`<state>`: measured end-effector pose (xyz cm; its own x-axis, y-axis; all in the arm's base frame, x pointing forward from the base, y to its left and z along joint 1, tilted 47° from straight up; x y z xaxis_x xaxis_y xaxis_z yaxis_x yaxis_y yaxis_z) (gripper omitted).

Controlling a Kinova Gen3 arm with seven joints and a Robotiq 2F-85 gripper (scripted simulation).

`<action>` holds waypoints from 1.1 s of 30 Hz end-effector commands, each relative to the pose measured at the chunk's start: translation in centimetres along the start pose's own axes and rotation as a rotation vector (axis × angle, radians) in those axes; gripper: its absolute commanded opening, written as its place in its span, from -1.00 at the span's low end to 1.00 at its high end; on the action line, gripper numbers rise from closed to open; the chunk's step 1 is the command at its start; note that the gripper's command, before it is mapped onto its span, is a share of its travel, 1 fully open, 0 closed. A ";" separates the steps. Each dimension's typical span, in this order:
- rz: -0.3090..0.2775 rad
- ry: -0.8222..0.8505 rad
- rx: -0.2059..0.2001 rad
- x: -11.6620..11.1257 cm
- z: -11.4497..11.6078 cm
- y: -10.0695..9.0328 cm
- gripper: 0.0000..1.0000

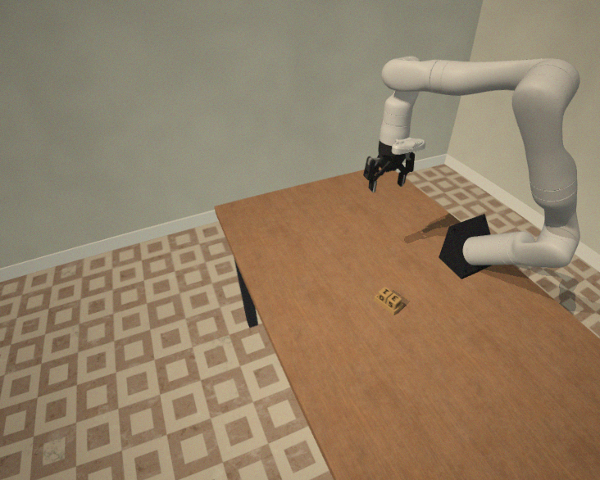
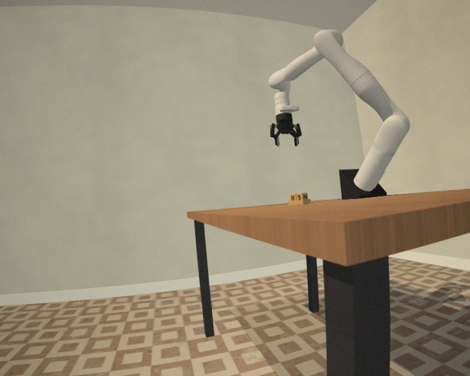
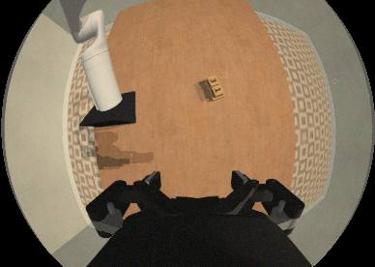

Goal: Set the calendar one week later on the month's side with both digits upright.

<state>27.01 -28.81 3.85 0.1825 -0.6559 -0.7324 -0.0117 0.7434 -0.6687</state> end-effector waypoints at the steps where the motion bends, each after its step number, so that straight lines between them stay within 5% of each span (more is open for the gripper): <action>1: -0.002 0.000 0.001 0.0 0.0 -0.1 1.00; 21: -0.003 -0.016 0.004 -0.6 0.7 0.3 1.00; 28: -0.010 -0.176 0.019 -8.0 7.0 4.4 1.00; 33: -0.010 -0.262 0.014 -12.7 9.3 7.1 1.00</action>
<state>33.05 -15.89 7.68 0.3948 -0.6074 -0.6894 0.0138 0.7541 -0.6566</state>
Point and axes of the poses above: the point where the finger pads meet when closed, its own y axis out along the fingers, its own z axis across the jaws, x = y × z, the point moved 3 cm from there along -y, back along the fingers, and after that the axes turned 14 degrees about -y, right-handed, at the moved point
